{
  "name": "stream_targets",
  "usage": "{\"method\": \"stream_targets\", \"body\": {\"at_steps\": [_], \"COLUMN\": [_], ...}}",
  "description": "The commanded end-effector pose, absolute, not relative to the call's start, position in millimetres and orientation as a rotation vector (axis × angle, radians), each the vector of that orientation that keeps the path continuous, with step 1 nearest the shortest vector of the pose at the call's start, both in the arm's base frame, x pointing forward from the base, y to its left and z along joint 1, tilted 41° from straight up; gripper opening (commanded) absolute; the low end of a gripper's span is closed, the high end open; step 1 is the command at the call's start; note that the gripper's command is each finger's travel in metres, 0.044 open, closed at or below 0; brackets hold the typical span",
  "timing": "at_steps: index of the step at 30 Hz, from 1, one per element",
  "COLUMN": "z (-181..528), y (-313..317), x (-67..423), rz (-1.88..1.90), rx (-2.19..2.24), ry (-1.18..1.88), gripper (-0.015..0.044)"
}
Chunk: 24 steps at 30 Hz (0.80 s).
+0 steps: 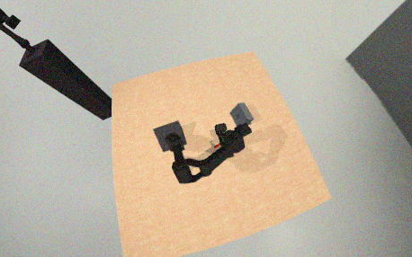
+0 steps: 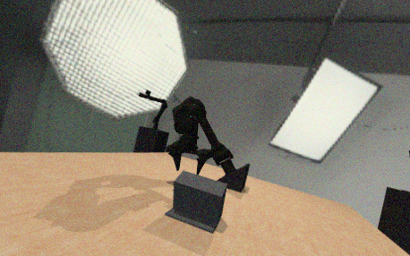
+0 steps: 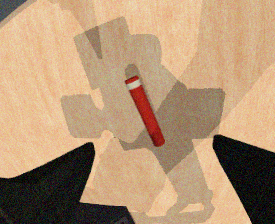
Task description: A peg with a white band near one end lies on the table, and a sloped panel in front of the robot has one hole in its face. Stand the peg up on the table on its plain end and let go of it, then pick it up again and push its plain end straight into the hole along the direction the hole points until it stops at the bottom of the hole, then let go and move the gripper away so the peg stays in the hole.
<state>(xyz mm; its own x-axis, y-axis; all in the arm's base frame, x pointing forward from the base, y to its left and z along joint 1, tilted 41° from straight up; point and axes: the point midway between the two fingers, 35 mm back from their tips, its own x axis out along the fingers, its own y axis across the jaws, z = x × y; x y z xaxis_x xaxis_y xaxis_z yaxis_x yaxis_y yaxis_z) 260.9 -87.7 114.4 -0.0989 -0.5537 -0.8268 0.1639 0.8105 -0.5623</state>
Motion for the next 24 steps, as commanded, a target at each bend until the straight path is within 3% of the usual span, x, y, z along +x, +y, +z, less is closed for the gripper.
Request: {"method": "stream_targets", "body": {"at_steps": [1,8,24], "z": [117.1,117.7,108.3], "y": [-77.0,-59.9,-67.1], "x": [273.9,287.5,289.2], "rz": [-0.544,-0.442,-0.439], "rx": [-0.475,-0.688,-0.692], "ry": [1.557,1.558,1.558], "gripper": [0.0440,0.0440,0.0440]}}
